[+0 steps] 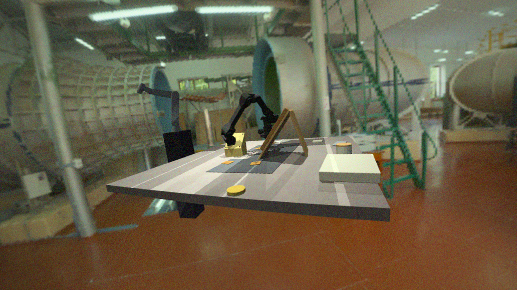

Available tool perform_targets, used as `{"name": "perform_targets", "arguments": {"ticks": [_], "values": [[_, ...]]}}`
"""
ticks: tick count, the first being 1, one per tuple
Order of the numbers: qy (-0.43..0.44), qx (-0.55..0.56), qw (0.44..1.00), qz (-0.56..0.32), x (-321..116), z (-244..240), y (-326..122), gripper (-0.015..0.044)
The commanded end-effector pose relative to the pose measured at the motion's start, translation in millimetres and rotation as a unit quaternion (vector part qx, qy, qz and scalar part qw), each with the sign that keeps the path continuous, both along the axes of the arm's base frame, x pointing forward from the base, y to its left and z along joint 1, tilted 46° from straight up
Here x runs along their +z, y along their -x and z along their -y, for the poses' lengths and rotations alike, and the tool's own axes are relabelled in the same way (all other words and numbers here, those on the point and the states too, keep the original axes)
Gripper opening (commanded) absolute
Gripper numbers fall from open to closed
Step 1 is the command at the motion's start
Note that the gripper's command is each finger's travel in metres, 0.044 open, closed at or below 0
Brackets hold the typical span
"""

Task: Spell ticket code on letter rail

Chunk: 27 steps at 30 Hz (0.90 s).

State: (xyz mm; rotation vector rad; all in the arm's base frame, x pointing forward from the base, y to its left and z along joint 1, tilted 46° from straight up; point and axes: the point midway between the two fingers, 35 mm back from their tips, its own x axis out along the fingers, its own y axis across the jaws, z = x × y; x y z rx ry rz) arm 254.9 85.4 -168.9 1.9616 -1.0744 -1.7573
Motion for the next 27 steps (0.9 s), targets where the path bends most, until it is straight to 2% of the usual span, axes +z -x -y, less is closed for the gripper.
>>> {"name": "perform_targets", "arguments": {"ticks": [1,14,27], "values": [[-0.004,-0.03,0.997,0.065,2.6,-3.1,-6.1,0.0],[-0.033,-0.13,0.96,0.246,8.6,-13.0,-24.6,0.0],[-0.081,-0.233,0.879,0.409,18.4,-23.3,-41.8,0.0]]}}
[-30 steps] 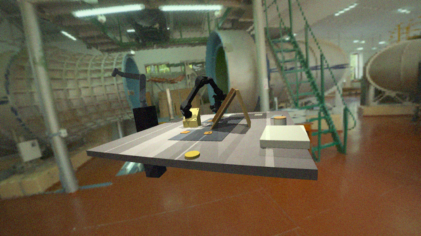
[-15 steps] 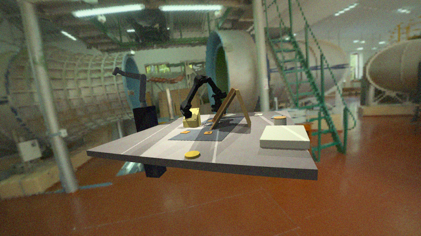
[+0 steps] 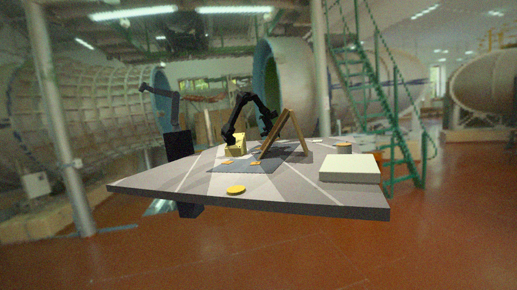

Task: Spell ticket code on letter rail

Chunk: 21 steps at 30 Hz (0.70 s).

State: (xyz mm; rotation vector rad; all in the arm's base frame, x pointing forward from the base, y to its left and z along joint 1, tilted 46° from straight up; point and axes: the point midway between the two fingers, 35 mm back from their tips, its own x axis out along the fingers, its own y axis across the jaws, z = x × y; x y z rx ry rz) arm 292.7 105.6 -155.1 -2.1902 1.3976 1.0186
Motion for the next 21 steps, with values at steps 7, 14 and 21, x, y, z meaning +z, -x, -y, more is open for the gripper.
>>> {"name": "perform_targets", "arguments": {"ticks": [7,14,21], "values": [[-0.052,-0.082,0.985,0.145,11.3,-8.7,-12.6,0.0],[-0.094,-0.138,0.958,0.232,18.7,-14.0,-20.2,0.0],[-0.14,-0.192,0.92,0.313,26.8,-19.1,-26.9,0.0]]}}
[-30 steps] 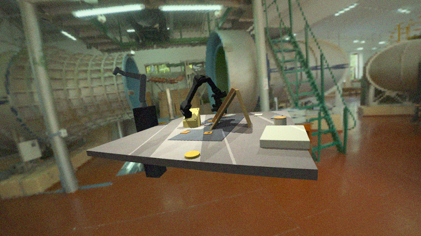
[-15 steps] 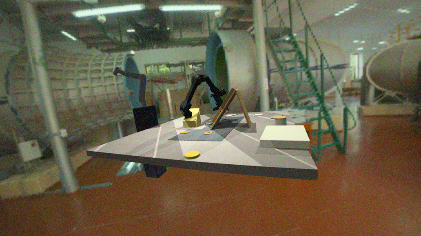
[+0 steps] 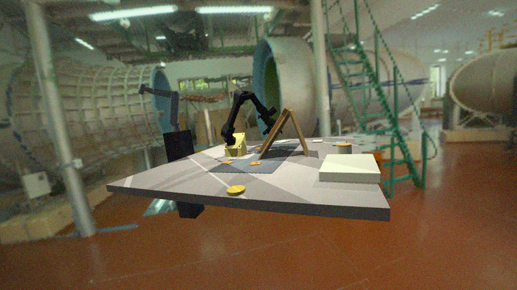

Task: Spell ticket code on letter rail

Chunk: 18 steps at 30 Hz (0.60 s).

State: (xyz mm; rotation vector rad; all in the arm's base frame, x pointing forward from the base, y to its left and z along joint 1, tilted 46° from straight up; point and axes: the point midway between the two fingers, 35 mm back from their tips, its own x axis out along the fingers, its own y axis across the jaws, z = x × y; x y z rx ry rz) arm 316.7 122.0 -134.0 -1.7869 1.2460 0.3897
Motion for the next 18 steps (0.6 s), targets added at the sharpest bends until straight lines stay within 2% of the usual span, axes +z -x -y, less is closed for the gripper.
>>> {"name": "perform_targets", "arguments": {"ticks": [1,18], "values": [[-0.031,-0.034,0.997,0.059,7.0,-3.5,-3.9,0.0],[-0.168,-0.159,0.936,0.267,31.6,-15.8,-18.4,0.0]]}}
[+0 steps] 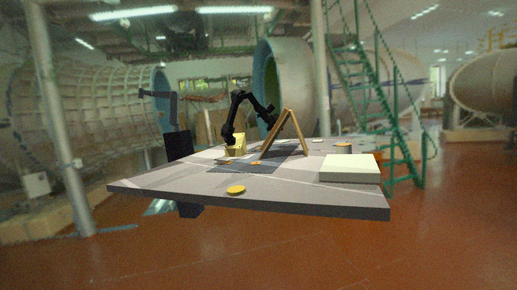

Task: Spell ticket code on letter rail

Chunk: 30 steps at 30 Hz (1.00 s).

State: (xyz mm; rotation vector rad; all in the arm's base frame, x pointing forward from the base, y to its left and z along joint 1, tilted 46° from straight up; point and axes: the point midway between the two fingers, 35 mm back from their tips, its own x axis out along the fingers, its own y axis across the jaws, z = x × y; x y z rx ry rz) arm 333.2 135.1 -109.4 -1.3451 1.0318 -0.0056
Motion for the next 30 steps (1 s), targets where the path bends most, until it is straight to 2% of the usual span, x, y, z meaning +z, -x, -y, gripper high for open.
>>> {"name": "perform_targets", "arguments": {"ticks": [1,18,30], "values": [[-0.04,-0.031,0.997,0.058,8.5,-3.3,-2.6,0.0],[-0.203,-0.143,0.934,0.255,36.8,-13.2,-11.7,0.0],[-0.21,-0.147,0.93,0.262,38.0,-13.3,-12.0,0.0]]}}
